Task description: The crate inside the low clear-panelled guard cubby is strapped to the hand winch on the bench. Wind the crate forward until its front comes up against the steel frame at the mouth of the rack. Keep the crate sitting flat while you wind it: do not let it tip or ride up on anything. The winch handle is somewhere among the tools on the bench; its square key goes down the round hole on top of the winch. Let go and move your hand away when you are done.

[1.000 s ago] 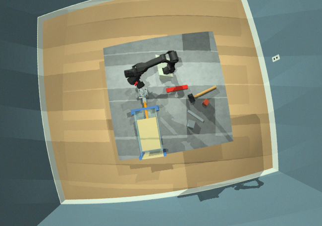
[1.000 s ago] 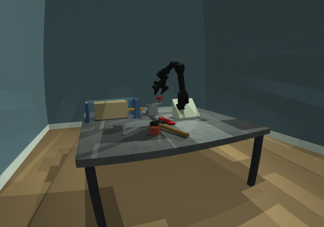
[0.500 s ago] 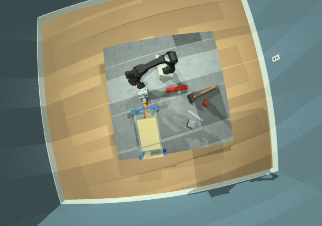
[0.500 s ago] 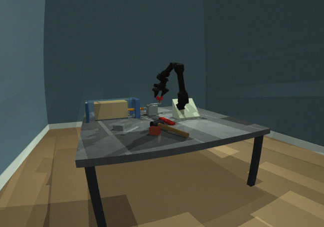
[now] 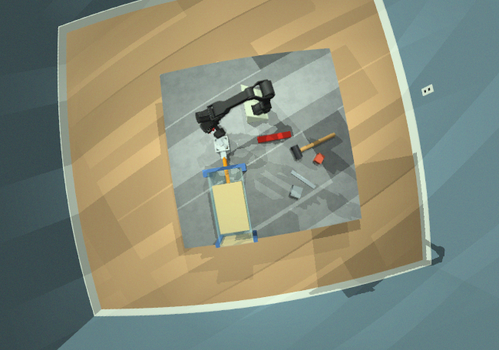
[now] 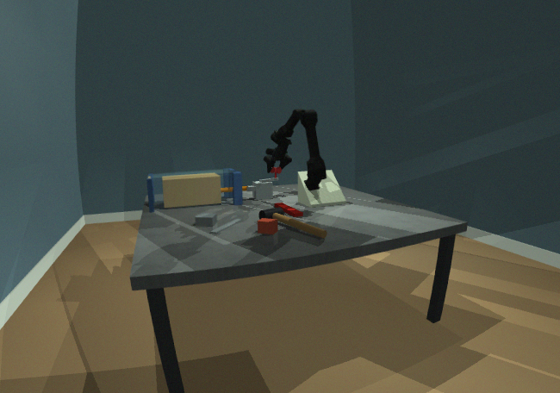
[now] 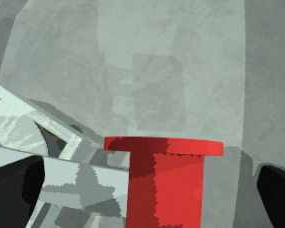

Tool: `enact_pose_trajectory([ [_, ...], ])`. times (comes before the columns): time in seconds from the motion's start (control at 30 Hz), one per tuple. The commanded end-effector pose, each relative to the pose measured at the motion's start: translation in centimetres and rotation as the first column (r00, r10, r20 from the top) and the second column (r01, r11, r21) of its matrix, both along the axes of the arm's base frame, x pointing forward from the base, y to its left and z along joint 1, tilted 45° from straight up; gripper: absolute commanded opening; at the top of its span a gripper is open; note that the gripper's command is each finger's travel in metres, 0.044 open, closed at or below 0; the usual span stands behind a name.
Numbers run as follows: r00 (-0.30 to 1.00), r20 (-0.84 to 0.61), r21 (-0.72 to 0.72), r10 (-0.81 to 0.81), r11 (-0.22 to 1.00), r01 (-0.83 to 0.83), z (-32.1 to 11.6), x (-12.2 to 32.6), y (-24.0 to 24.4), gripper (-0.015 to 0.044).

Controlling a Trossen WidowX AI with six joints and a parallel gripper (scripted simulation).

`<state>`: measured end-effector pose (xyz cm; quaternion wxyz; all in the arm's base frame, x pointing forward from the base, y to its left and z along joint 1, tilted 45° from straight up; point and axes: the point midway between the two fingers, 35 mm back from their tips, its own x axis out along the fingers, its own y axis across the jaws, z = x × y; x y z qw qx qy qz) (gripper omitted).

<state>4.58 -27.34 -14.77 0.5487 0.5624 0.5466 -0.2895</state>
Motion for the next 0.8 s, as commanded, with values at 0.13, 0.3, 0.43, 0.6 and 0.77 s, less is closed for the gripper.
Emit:
enact_pose_trajectory([
  [0.13,1.0,-0.004,0.015,-0.004,1.0,0.004,-0.31,-0.03,0.56,0.044],
  [0.3,1.0,0.0,0.004,0.0,1.0,0.0,-0.12,0.0,0.21,0.0335],
  [0.43,1.0,0.0,0.004,0.0,1.0,0.0,-0.12,0.0,0.21,0.023],
  [0.6,1.0,0.0,0.004,0.0,1.0,0.0,-0.12,0.0,0.21,0.0099],
  [0.77,1.0,0.0,0.004,0.0,1.0,0.0,-0.12,0.0,0.21,0.0026],
])
